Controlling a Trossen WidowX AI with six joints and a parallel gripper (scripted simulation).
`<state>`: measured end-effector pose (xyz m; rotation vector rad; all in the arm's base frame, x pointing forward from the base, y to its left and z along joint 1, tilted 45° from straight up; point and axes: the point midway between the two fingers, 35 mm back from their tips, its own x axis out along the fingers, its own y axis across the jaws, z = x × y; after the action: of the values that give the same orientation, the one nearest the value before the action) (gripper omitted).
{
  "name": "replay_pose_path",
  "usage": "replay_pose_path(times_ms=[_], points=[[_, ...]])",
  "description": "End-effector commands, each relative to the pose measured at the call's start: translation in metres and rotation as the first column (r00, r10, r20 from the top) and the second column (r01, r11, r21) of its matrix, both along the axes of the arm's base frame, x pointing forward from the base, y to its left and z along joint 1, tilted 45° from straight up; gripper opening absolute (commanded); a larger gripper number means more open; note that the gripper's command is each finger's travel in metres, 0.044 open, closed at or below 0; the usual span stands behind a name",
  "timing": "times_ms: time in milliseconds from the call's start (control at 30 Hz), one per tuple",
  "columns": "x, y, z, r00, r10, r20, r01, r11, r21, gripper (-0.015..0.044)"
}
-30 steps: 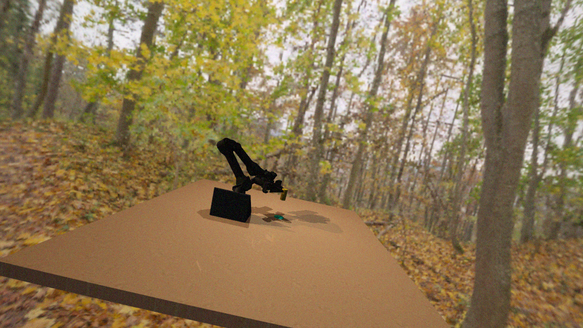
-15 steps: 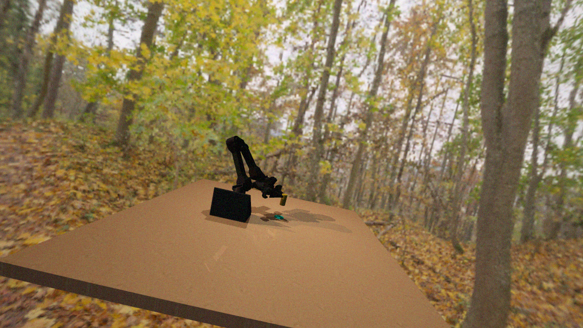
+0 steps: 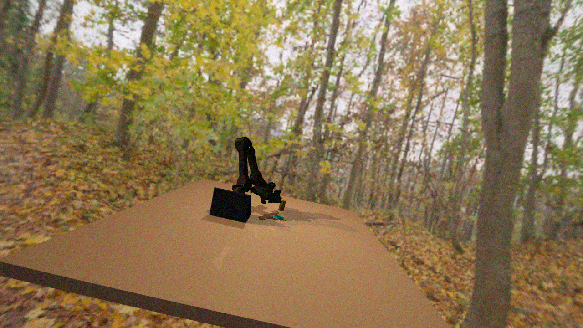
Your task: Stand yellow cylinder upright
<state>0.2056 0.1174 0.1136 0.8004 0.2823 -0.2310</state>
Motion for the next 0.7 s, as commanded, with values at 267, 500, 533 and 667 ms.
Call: replay_pose_path(times_ms=[267,500,533,667], points=[[-0.006,0.012,-0.019,1.000,0.001,0.014,-0.001,1.000,-0.008,0.0105],[-0.006,0.019,-0.026,1.000,0.003,0.011,-0.003,1.000,-0.007,0.0105],[-0.006,0.021,-0.028,1.000,0.004,0.010,-0.004,1.000,-0.006,0.0105],[-0.006,0.026,-0.033,1.000,0.005,0.008,-0.005,1.000,-0.006,0.0105]])
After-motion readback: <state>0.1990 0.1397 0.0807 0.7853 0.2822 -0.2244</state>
